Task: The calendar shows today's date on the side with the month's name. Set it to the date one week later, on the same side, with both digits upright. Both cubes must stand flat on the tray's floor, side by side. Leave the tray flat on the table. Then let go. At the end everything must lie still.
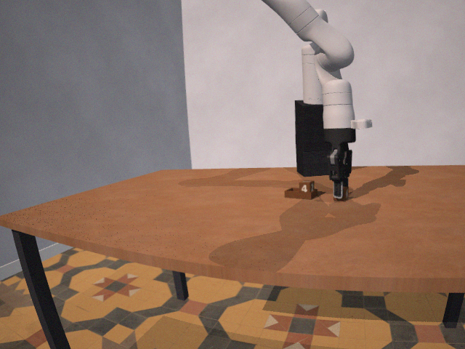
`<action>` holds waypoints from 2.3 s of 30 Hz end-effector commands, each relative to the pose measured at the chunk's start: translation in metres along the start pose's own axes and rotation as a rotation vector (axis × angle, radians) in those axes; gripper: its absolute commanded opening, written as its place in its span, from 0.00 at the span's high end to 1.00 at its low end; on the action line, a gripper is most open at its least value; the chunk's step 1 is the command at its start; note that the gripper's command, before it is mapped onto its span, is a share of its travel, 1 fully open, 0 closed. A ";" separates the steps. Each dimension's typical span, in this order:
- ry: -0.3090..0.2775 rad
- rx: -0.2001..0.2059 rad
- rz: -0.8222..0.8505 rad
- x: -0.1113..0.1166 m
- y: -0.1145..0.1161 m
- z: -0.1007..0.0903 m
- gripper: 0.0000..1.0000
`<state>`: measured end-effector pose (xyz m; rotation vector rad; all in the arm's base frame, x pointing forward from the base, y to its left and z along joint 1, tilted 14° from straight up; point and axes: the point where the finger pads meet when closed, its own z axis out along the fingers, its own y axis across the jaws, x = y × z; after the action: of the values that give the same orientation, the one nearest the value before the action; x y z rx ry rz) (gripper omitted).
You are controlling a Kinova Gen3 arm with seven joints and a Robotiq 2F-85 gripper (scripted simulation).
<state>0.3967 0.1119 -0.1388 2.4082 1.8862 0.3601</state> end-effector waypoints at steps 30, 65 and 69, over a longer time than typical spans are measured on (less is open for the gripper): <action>0.000 -0.001 0.000 0.000 0.000 0.000 0.74; 0.000 -0.001 0.000 0.000 0.000 -0.100 0.74; 0.000 -0.001 0.000 0.000 0.000 -0.100 0.74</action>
<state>0.3735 0.1032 -0.0428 2.4096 1.8892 0.3576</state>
